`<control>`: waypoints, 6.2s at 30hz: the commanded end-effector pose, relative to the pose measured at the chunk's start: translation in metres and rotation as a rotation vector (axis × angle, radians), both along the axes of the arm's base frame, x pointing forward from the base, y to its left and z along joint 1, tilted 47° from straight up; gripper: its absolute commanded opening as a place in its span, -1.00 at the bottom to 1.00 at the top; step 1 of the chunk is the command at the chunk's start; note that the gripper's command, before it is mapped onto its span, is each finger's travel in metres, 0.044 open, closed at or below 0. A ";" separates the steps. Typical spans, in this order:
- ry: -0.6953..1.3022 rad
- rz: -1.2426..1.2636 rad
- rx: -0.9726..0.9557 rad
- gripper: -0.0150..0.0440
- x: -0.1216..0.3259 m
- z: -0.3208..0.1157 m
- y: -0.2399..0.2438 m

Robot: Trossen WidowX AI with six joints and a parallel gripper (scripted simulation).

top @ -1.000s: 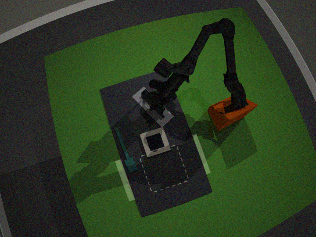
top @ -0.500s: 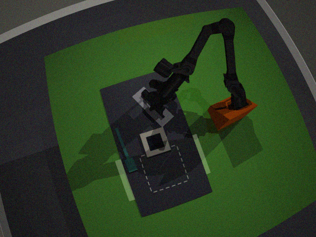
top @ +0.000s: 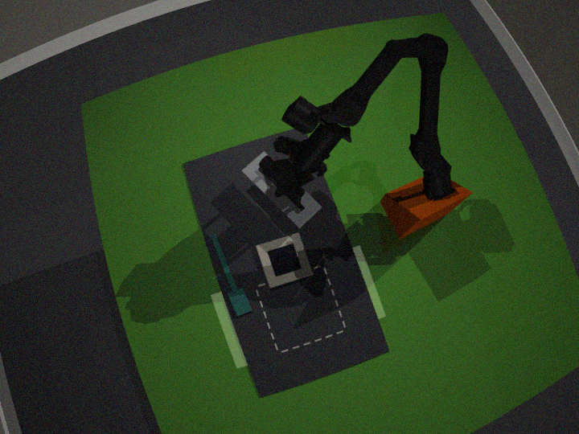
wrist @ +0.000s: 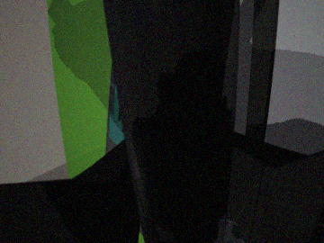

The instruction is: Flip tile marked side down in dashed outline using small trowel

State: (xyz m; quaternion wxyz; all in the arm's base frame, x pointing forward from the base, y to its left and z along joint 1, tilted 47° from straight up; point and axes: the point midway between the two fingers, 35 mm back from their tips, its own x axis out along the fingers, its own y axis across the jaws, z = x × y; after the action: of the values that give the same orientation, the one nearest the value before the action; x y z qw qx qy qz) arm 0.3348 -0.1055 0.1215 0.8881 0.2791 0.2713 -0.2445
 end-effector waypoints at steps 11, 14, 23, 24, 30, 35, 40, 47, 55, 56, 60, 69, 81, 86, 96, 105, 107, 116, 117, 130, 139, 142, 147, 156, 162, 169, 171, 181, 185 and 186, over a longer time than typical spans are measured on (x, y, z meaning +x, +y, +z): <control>-0.126 -0.106 -0.052 -0.49 0.027 0.005 -0.002; -0.177 -0.150 -0.067 -0.49 0.035 0.004 -0.003; -0.338 -0.281 -0.089 -0.49 0.052 0.001 -0.003; -0.347 -0.288 -0.089 -0.49 0.053 0.001 -0.003; -0.350 -0.290 -0.089 -0.49 0.053 0.001 -0.003; -0.350 -0.290 -0.089 -0.49 0.053 -0.004 -0.008; -0.349 -0.290 -0.089 -0.49 0.053 -0.009 -0.014; -0.349 -0.290 -0.090 -0.49 0.051 -0.016 -0.023; -0.350 -0.290 -0.091 -0.49 0.049 -0.024 -0.033; -0.350 -0.290 -0.091 -0.49 0.049 -0.025 -0.033; -0.349 -0.290 -0.090 -0.49 0.050 -0.027 -0.032; -0.347 -0.291 -0.089 -0.49 0.052 -0.038 -0.022; -0.348 -0.291 -0.089 -0.49 0.054 -0.052 -0.009; -0.348 -0.291 -0.089 -0.49 0.054 -0.058 -0.003; -0.349 -0.290 -0.089 -0.49 0.054 -0.064 0.003; -0.349 -0.291 -0.087 -0.49 0.054 -0.064 0.003; -0.347 -0.292 -0.070 -0.49 0.054 -0.062 0.003; -0.339 -0.298 0.014 -0.49 0.054 -0.053 0.008; -0.339 -0.298 0.015 -0.49 0.054 -0.052 0.010; -0.338 -0.298 0.017 -0.49 0.054 -0.046 0.031; -0.338 -0.299 0.018 -0.49 0.055 -0.045 0.047; -0.338 -0.299 0.018 -0.49 0.055 -0.046 0.052; -0.338 -0.299 0.018 -0.49 0.056 -0.048 0.060; -0.338 -0.299 0.019 -0.49 0.057 -0.054 0.075; -0.338 -0.299 0.020 -0.49 0.058 -0.059 0.083; -0.338 -0.299 0.020 -0.49 0.059 -0.068 0.092; -0.338 -0.299 0.020 -0.49 0.060 -0.070 0.095; -0.338 -0.299 0.021 -0.49 0.061 -0.084 0.104; -0.338 -0.299 0.021 -0.49 0.062 -0.090 0.107; -0.338 -0.299 0.021 -0.49 0.062 -0.091 0.107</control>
State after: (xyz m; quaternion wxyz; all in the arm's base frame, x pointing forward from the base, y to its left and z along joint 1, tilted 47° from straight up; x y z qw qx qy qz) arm 0.3931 -0.0045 0.0299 0.8712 0.3568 0.0826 -0.3270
